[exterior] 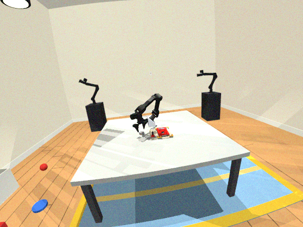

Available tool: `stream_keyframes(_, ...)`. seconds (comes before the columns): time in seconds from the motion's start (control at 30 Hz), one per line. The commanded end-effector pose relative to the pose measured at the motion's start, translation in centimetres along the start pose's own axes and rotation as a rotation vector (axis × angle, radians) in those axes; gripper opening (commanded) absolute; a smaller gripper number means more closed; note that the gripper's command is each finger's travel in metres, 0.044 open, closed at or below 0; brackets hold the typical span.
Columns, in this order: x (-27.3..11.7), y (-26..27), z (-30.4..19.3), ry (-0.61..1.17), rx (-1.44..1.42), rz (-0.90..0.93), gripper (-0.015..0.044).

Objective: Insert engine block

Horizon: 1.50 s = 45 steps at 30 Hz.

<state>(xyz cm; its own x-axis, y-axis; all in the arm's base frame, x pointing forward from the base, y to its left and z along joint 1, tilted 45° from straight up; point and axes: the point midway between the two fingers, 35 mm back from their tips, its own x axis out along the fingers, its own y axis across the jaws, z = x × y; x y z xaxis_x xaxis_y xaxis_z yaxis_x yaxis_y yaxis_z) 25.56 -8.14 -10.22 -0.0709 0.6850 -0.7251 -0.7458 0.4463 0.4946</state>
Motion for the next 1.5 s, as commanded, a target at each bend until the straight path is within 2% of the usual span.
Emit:
stream_keyframes(0.0,0.6,0.0,0.1,-0.005,0.005,0.001,0.044)
stream_keyframes(0.43,2.5,0.1,0.1,-0.006,0.005,0.001,0.044)
stream_keyframes(0.8,2.5,0.1,0.1,-0.006,0.005,0.001,0.0151)
stream_keyframes(1.03,2.5,0.1,0.1,-0.006,0.005,0.001,0.0105)
stream_keyframes(1.17,2.0,0.0,0.1,-0.006,0.005,0.001,0.0)
stream_keyframes(1.47,-0.6,-0.4,0.1,-0.003,0.006,-0.002,0.0)
